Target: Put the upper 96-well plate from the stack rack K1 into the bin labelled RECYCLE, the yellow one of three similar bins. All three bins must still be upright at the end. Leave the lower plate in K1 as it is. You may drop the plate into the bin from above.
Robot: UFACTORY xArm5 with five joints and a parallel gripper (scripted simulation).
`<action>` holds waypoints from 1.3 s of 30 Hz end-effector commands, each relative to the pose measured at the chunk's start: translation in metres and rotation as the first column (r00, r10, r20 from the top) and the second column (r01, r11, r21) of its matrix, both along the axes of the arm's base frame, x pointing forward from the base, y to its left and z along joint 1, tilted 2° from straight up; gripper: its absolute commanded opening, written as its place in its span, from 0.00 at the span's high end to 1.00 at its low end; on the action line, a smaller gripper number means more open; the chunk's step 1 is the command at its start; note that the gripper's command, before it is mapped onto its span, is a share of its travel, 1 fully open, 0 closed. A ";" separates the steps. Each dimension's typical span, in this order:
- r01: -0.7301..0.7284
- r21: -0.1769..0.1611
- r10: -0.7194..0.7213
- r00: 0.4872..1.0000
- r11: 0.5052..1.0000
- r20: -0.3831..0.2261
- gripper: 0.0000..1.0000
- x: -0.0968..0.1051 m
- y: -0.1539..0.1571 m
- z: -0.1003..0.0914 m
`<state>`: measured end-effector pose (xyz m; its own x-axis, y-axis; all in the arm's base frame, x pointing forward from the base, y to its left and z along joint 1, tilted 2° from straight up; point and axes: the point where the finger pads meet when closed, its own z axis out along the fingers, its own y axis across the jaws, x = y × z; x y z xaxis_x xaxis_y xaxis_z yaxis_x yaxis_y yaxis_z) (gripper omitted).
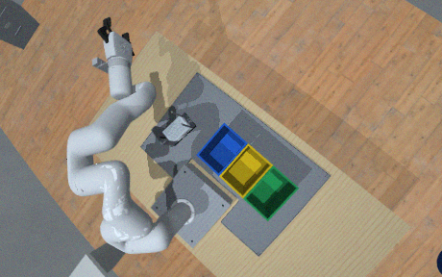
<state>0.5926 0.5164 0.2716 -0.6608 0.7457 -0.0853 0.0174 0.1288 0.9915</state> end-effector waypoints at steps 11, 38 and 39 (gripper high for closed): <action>0.000 0.003 0.000 1.000 1.000 0.004 0.00 0.000 0.000 0.003; 0.191 0.039 -0.163 0.917 0.981 -0.364 0.00 0.049 -0.080 0.005; 0.193 0.039 -0.166 0.917 0.980 -0.363 0.00 0.049 -0.083 0.005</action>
<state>0.6351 0.4485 0.2727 -0.5291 0.8345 0.1537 0.3389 0.0418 0.9399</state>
